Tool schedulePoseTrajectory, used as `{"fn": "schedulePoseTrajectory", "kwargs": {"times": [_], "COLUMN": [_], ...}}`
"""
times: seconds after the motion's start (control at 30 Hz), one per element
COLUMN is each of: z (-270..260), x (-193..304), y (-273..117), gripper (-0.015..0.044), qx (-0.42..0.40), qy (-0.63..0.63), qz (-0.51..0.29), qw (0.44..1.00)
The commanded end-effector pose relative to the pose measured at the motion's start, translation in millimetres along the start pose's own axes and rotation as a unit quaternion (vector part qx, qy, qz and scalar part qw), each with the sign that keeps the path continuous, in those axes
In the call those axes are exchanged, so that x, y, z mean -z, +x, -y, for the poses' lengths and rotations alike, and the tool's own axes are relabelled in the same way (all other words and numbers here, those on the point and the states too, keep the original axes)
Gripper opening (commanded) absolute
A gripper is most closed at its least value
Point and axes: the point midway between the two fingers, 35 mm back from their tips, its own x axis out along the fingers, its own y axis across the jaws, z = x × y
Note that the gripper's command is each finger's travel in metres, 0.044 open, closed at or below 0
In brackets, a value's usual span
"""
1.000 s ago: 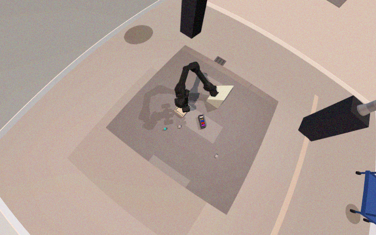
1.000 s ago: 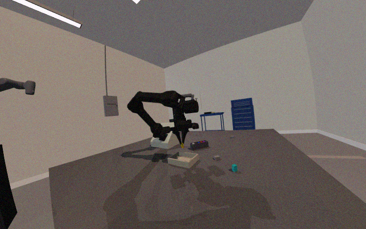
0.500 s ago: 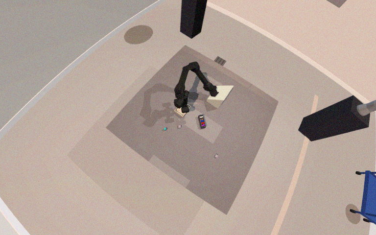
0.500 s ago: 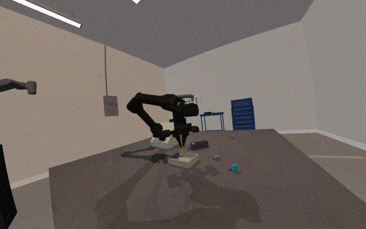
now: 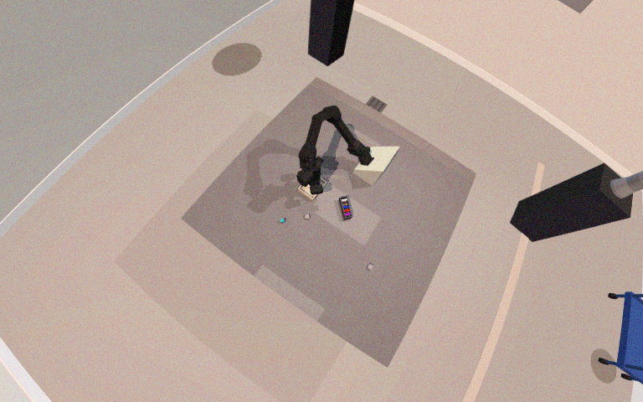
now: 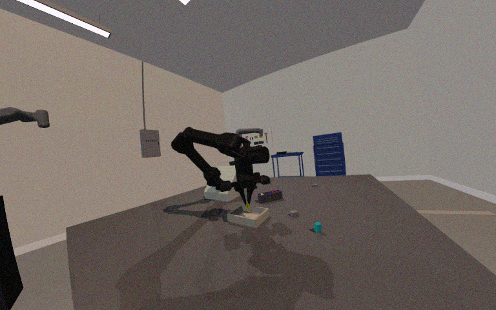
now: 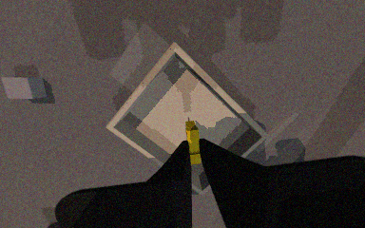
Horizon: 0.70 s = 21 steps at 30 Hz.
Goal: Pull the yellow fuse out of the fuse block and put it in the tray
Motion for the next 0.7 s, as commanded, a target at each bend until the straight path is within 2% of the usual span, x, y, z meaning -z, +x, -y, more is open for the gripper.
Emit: {"fn": "schedulePoseTrajectory", "kwargs": {"times": [0.0, 0.33, 0.47, 0.67], "z": [-0.1, -0.2, -0.1, 0.1], "x": [-0.1, -0.1, 1.1, 1.3], "y": [-0.5, -2.5, -35.0, -37.0], "gripper": [0.0079, 0.0330, 0.0330, 0.0330], "qx": [0.000, 0.000, 0.001, 0.001], "qy": [0.000, 0.000, -0.003, -0.003], "qz": [0.000, 0.000, 0.000, 0.000], "qw": [1.000, 1.000, 1.000, 1.000]}}
